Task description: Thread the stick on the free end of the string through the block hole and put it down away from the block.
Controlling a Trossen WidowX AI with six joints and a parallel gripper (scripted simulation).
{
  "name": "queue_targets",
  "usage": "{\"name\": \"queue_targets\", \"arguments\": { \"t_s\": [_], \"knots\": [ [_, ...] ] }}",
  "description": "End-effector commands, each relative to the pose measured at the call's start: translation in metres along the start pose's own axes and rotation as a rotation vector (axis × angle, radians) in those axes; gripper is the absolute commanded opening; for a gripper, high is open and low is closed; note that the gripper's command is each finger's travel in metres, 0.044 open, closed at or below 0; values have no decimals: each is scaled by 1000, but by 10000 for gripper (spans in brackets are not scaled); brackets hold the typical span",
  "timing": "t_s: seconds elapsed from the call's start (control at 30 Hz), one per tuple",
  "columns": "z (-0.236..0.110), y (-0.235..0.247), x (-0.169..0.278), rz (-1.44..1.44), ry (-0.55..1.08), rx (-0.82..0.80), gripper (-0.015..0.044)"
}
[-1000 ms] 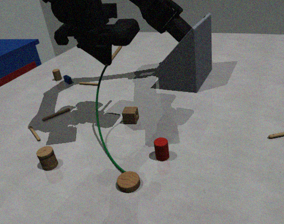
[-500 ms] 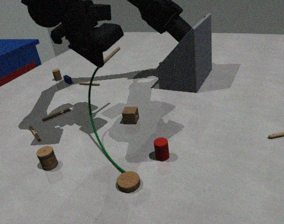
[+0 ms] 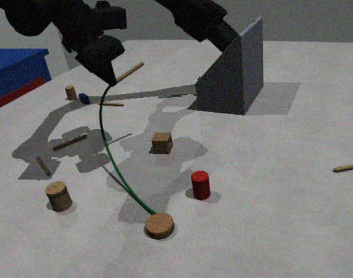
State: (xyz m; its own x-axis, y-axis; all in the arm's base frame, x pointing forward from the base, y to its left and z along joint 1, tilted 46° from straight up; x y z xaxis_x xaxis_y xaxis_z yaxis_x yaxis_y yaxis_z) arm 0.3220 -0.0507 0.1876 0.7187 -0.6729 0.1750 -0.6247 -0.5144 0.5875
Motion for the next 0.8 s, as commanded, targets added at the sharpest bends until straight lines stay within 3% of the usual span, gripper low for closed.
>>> {"name": "queue_targets", "arguments": {
  "t_s": [0.0, 0.47, 0.77],
  "knots": [
    [-1, 0, 2, 28, -2, 12, 0],
    [-7, 12, 21, 363, 1, 120, 0],
    [-8, 14, 24, 417, 2, 138, 0]
  ]
}}
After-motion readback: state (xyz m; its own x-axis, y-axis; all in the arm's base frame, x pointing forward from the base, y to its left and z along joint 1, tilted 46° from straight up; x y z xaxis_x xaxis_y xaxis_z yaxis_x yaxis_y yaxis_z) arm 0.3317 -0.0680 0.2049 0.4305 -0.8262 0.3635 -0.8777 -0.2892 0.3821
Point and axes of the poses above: the point midway between the two fingers, 35 mm back from their tips, its own z axis out along the fingers, its own y axis across the jaws, x = y × z, the point moved 7 cm from there along -z, back along the fingers, and after that the axes turned 1 degree about -z, right-handed, at the moved point
